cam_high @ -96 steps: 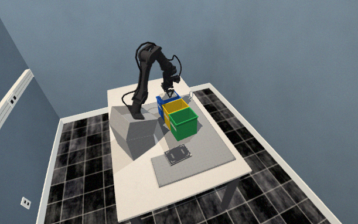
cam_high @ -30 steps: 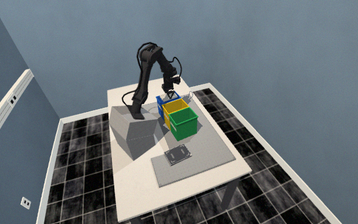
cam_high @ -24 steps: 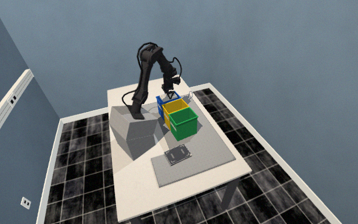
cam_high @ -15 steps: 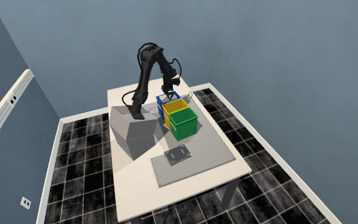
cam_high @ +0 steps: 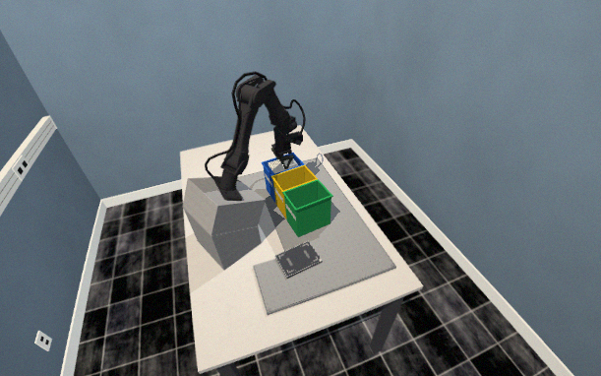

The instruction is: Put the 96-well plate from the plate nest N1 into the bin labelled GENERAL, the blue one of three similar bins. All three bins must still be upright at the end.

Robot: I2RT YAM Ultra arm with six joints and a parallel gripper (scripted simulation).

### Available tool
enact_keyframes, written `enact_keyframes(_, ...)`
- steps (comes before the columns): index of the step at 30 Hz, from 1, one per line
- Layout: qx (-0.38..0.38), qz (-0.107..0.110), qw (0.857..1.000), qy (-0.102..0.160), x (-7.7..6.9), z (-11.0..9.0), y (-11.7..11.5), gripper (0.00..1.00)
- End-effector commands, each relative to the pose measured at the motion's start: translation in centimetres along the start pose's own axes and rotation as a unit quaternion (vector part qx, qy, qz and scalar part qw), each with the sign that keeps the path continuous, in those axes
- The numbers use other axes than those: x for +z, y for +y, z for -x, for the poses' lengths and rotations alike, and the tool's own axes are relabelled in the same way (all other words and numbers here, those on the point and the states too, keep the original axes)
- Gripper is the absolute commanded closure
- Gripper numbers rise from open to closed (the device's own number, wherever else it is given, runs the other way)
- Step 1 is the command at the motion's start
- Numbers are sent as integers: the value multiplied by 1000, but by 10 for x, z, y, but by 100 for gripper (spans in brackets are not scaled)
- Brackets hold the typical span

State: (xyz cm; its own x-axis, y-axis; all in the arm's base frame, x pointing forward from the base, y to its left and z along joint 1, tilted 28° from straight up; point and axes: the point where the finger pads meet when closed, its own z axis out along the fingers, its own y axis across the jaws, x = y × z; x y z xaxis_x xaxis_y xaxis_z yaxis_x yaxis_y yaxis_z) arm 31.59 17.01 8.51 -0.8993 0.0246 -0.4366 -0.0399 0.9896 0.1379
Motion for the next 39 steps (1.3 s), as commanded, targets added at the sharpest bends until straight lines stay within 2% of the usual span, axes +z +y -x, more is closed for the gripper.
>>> enact_keyframes(1, -1, 8, 1000, -13, -3, 8, 4, 100)
enact_keyframes(7, -2, -1, 1000, 2, 6, 2, -1, 100)
enact_keyframes(15, -1, 10, 1000, -16, 8, 5, 3, 100)
enact_keyframes(20, -1, 5, 1000, -7, 6, 9, 4, 100)
enact_keyframes(26, 1, 14, 1000, -25, 0, 15, 6, 100)
enact_keyframes(33, 2, 15, 1000, -26, -4, 18, 6, 100)
enact_keyframes(34, 2, 15, 1000, -26, -4, 18, 6, 1)
enact_keyframes(39, 2, 14, 1000, -26, -4, 18, 6, 1)
